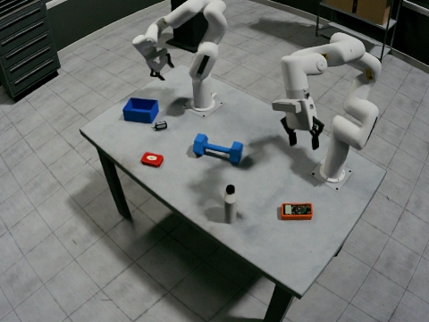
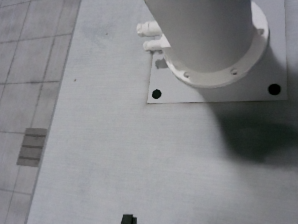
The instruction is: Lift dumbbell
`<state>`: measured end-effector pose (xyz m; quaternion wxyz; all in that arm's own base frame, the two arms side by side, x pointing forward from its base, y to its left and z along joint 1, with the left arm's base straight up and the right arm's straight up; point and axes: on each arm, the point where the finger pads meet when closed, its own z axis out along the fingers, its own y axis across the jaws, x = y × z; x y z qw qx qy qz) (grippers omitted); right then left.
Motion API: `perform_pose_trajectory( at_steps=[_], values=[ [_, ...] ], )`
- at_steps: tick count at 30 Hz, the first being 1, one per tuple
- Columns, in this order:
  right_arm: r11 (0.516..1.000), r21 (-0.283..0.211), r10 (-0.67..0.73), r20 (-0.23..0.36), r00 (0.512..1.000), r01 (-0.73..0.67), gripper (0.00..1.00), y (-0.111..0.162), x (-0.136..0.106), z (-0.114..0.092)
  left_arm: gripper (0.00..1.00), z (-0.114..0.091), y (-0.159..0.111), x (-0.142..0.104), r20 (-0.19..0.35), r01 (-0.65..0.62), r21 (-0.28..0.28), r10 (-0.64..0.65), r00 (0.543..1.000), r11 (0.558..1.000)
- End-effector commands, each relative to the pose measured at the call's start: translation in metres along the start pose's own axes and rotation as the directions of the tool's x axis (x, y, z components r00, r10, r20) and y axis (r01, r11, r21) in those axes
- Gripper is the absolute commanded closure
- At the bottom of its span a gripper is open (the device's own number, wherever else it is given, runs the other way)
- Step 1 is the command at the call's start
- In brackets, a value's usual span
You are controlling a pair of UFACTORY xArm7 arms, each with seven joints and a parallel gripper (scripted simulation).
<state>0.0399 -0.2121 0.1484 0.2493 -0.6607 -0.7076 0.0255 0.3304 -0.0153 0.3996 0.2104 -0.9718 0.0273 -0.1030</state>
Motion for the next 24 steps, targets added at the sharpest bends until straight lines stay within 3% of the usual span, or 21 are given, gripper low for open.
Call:
perform_pose_trajectory(
  at_steps=[1, 24],
  values=[
    [1.0, -0.002, 0.001, 0.004, 1.0, -0.001, 0.0, 0.0001, -0.0009, -0.0015, 0.0, -0.0014, -0.0005, 0.0009, -0.004, 0.002, -0.001, -0.002, 1.0, 1.0],
    [1.0, -0.002, 0.001, 0.004, 1.0, -0.001, 0.0, 0.0001, -0.0009, -0.0015, 0.0, -0.0001, -0.0019, 0.001, -0.001, 0.006, -0.001, -0.006, 1.0, 1.0]
  ],
)
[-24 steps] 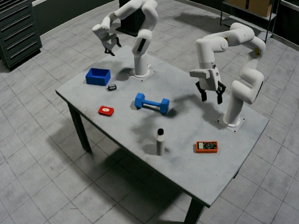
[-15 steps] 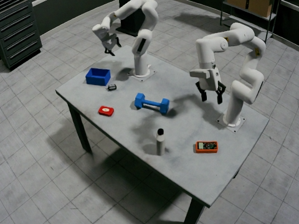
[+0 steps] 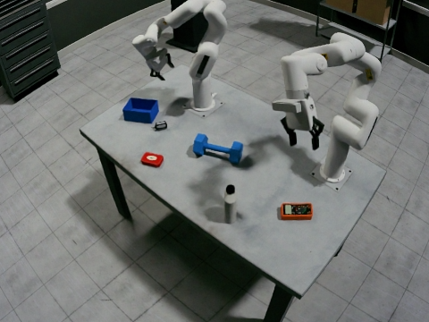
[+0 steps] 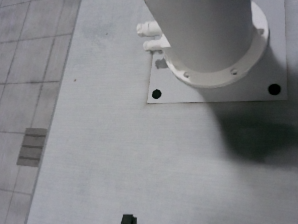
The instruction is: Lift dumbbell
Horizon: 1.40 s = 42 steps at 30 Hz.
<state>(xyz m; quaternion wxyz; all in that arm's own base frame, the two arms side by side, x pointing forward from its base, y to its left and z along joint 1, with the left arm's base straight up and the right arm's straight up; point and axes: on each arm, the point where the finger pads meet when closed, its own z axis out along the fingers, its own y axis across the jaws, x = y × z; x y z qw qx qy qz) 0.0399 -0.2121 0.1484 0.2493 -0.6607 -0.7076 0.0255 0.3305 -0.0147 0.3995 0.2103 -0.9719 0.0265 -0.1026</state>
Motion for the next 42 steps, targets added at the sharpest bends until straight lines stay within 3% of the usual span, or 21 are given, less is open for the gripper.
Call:
perform_pose_trajectory(
  at_steps=[1, 12, 25, 27, 42],
  values=[
    [1.0, -0.002, 0.001, 0.004, 1.0, -0.001, 0.0, 0.0, -0.001, -0.002, 0.0, 0.0, -0.002, 0.001, -0.001, 0.006, -0.001, -0.006, 1.0, 1.0],
    [1.0, -0.002, 0.001, 0.004, 1.0, -0.001, 0.0, 0.0, -0.001, -0.002, 0.0, 0.013, -0.017, 0.002, 0.031, 0.053, -0.007, -0.052, 0.998, 0.999],
    [1.0, -0.002, 0.001, 0.004, 1.0, -0.001, 0.0, 0.0, -0.001, -0.002, 0.0, 0.06, -0.073, -0.006, 0.141, 0.229, -0.018, -0.224, 0.964, 0.973],
    [1.0, -0.002, 0.001, 0.004, 1.0, -0.001, 0.0, 0.0, -0.001, -0.002, 0.0, 0.06, -0.073, -0.006, 0.141, 0.229, -0.018, -0.224, 0.964, 0.973],
    [1.0, -0.002, 0.001, 0.004, 1.0, -0.001, 0.0, 0.0, -0.001, -0.002, 0.0, 0.121, -0.155, -0.045, 0.274, 0.486, -0.006, -0.466, 0.841, 0.874]
  ],
)
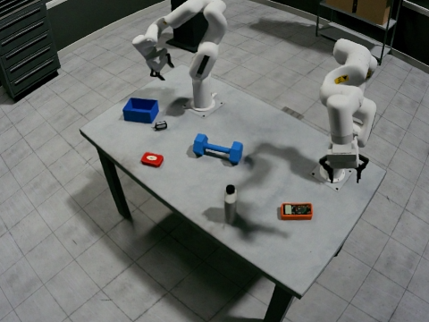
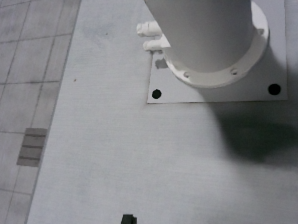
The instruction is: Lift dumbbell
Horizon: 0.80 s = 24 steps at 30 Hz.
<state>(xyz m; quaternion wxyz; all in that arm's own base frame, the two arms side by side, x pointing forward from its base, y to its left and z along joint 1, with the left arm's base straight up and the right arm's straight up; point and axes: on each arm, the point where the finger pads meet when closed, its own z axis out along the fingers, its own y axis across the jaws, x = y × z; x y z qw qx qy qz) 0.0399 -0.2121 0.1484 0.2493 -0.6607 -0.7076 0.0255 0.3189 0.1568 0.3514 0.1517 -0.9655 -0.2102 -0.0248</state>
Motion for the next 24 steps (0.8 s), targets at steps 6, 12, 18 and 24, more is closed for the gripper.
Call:
perform_pose_trajectory(
  at_steps=[6, 12, 18, 24],
  values=[
    [1.0, -0.002, 0.001, 0.004, 1.0, -0.001, 0.0, 0.0, -0.001, -0.002, 0.0, 0.029, -0.05, 0.001, 0.058, 0.147, -0.024, -0.145, 0.988, 0.989],
    [1.0, -0.002, 0.001, 0.004, 1.0, -0.001, 0.0, 0.0, -0.001, -0.002, 0.0, 0.051, -0.089, -0.006, 0.103, 0.26, -0.037, -0.256, 0.961, 0.965],
    [1.0, -0.002, 0.001, 0.004, 1.0, -0.001, 0.0, 0.0, -0.001, -0.002, 0.0, 0.068, -0.12, -0.016, 0.137, 0.352, -0.044, -0.344, 0.929, 0.935],
    [1.0, -0.002, 0.001, 0.004, 1.0, -0.001, 0.0, 0.0, -0.001, -0.002, 0.0, 0.087, -0.155, -0.032, 0.173, 0.455, -0.048, -0.442, 0.88, 0.889]
  ],
)
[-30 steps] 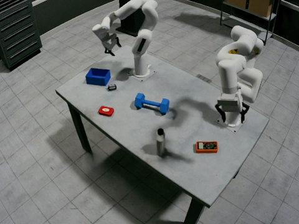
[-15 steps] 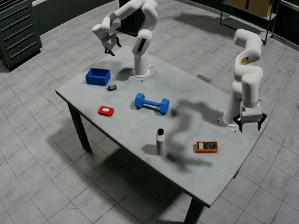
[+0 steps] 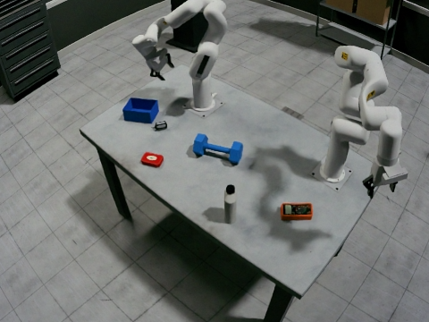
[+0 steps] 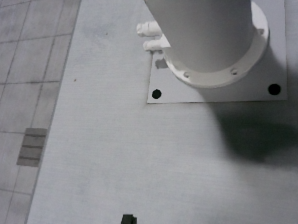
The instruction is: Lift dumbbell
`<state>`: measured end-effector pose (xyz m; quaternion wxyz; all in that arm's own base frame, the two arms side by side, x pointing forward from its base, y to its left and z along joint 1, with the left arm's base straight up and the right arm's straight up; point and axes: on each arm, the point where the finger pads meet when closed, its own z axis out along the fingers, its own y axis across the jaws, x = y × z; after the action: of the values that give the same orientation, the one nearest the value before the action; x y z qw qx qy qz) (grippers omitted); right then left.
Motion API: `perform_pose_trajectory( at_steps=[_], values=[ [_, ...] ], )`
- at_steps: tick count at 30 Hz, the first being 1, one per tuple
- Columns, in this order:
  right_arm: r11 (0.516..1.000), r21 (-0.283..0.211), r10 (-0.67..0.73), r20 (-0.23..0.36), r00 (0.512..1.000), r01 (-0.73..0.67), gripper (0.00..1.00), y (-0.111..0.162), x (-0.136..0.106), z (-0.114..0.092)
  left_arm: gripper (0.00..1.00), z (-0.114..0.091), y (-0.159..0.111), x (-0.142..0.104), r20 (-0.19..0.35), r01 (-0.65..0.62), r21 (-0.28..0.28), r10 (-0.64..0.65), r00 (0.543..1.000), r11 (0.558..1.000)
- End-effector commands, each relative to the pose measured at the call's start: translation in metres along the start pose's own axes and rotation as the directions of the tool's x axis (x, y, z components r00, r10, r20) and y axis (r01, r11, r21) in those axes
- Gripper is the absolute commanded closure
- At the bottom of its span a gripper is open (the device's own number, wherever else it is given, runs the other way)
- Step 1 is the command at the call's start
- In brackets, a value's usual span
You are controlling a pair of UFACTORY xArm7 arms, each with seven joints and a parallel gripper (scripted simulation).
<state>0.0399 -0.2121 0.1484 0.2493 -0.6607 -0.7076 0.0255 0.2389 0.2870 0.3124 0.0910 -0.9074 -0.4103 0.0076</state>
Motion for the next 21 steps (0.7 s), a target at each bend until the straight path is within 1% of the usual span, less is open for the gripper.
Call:
perform_pose_trajectory(
  at_steps=[1, 10, 12, 14, 21],
  values=[
    [1.0, -0.002, 0.001, 0.004, 1.0, -0.001, 0.0, 0.0, -0.001, -0.002, 0.0, 0.011, -0.029, 0.003, 0.018, 0.081, -0.017, -0.08, 0.997, 0.997],
    [1.0, -0.002, 0.001, 0.004, 1.0, -0.001, 0.0, 0.0, -0.001, -0.002, 0.0, 0.037, -0.089, -0.004, 0.062, 0.248, -0.044, -0.245, 0.967, 0.968],
    [1.0, -0.002, 0.001, 0.004, 1.0, -0.001, 0.0, 0.0, -0.001, -0.002, 0.0, 0.037, -0.089, -0.004, 0.062, 0.248, -0.044, -0.245, 0.967, 0.968],
    [1.0, -0.002, 0.001, 0.004, 1.0, -0.001, 0.0, 0.0, -0.001, -0.002, 0.0, 0.045, -0.109, -0.009, 0.075, 0.303, -0.052, -0.299, 0.951, 0.952],
    [1.0, -0.002, 0.001, 0.004, 1.0, -0.001, 0.0, 0.0, -0.001, -0.002, 0.0, 0.062, -0.15, -0.023, 0.103, 0.417, -0.065, -0.409, 0.907, 0.907]
  ],
)
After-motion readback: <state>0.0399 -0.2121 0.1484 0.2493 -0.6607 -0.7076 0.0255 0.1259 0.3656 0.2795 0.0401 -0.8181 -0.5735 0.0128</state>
